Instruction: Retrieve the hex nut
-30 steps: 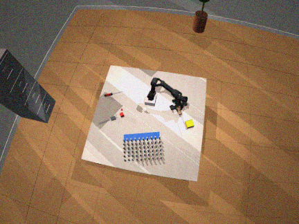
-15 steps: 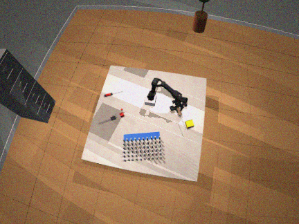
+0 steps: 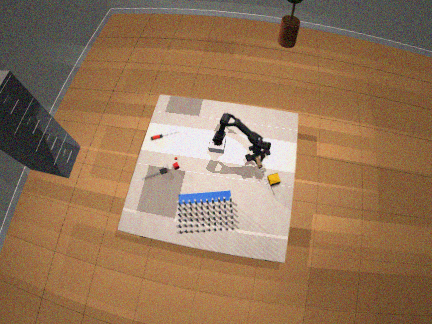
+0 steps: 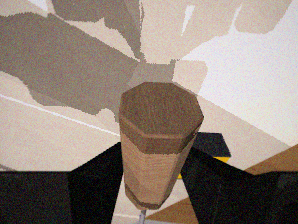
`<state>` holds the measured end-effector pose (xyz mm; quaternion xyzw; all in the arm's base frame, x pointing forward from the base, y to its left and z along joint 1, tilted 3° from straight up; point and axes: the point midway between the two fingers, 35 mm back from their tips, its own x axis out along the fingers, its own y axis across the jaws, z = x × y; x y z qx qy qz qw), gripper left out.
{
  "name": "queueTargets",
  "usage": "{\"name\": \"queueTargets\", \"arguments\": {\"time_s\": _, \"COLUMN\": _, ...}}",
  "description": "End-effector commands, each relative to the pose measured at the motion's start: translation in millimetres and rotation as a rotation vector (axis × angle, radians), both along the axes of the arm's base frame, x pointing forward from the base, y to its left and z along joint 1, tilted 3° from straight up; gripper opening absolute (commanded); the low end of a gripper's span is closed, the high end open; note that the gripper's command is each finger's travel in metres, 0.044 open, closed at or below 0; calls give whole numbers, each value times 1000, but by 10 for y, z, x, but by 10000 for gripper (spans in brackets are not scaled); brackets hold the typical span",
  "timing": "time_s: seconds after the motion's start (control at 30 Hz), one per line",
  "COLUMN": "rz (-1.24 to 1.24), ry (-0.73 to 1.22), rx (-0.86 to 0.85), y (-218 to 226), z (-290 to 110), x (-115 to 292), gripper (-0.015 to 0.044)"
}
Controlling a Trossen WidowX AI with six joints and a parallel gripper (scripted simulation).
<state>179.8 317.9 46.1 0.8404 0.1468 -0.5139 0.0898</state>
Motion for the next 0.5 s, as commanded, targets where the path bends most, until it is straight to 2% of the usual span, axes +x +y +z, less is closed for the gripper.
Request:
{"name": "queueTargets", "arguments": {"time_s": 0.0, "rz": -2, "ry": -9, "rx": 1, "y": 0, "z": -40, "x": 11, "gripper": 0}}
{"name": "queueTargets", "arguments": {"time_s": 0.47, "rz": -2, "ry": -9, "rx": 1, "y": -6, "z": -200, "x": 5, "gripper": 0}}
